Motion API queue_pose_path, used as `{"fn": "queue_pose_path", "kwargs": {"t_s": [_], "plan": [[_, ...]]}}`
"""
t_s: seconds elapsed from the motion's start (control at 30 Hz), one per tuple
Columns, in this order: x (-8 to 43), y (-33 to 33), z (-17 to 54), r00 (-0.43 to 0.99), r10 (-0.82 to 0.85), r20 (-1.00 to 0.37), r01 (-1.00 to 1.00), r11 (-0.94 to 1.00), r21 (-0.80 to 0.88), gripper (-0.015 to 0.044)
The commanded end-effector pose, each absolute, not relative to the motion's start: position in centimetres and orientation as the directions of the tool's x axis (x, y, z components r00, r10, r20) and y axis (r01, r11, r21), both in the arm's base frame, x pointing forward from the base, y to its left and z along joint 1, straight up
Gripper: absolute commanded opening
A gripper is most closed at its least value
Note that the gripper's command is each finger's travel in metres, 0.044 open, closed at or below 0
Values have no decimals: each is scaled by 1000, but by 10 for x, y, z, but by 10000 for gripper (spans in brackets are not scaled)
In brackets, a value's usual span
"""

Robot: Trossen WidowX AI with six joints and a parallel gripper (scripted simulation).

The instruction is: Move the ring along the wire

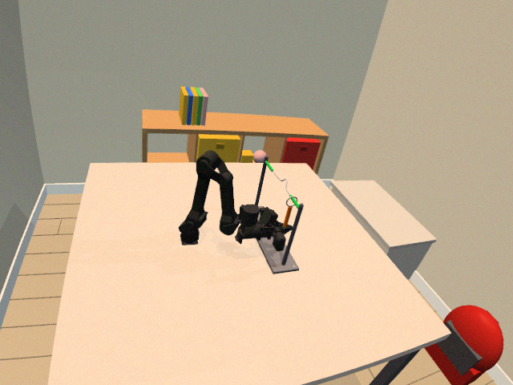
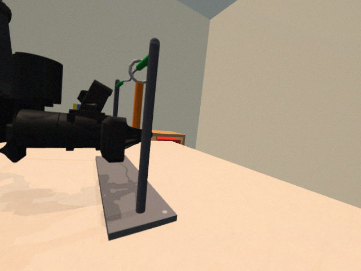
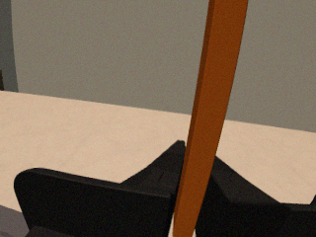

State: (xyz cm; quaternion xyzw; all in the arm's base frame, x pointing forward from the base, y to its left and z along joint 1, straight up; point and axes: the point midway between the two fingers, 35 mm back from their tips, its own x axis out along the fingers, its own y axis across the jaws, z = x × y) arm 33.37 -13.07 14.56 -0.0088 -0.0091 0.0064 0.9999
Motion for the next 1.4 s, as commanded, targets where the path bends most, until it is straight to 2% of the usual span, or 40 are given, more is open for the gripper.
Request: {"fn": "queue_pose_path", "kwargs": {"t_s": [0.0,1.37], "plan": [[334,-131,146,1000,13,18,-13,1000,-18,-150],[334,-128,157,1000,12,19,-12,1000,-13,-150]]}}
